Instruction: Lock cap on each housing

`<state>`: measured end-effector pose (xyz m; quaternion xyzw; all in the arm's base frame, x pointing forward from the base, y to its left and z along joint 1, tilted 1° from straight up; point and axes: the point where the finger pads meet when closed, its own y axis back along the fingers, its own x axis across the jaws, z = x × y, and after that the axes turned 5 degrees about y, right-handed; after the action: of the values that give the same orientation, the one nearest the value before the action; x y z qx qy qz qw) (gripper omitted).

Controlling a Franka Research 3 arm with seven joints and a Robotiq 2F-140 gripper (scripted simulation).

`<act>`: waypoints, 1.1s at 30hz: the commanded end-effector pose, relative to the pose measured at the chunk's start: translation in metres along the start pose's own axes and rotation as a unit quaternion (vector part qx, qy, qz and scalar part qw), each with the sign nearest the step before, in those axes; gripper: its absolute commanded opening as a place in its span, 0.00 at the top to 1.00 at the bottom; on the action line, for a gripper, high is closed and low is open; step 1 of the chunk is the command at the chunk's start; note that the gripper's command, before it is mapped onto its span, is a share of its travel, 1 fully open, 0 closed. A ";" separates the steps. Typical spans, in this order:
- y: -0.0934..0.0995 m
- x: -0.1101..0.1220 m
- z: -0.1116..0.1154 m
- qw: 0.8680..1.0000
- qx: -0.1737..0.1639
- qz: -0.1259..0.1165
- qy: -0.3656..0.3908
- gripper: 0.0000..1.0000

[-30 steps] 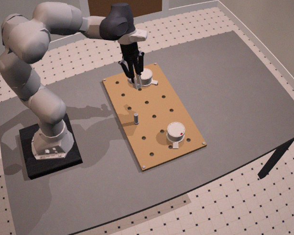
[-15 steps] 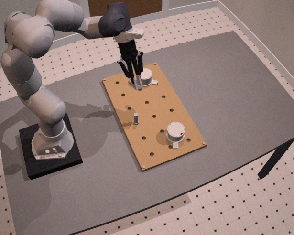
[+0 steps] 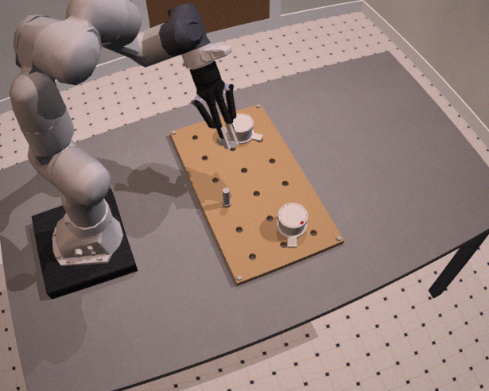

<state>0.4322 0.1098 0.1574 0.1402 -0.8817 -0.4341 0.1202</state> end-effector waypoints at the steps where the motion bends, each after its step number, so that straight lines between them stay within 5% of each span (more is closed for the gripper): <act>1: 0.000 0.002 -0.004 0.999 0.013 0.004 -0.034 0.90; 18: 0.000 0.003 -0.004 0.987 0.158 0.024 -0.033 0.90; 33: -0.001 0.003 -0.005 0.978 0.203 0.031 -0.032 0.90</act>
<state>0.4327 0.1090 0.1563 0.1289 -0.9502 -0.2684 0.0920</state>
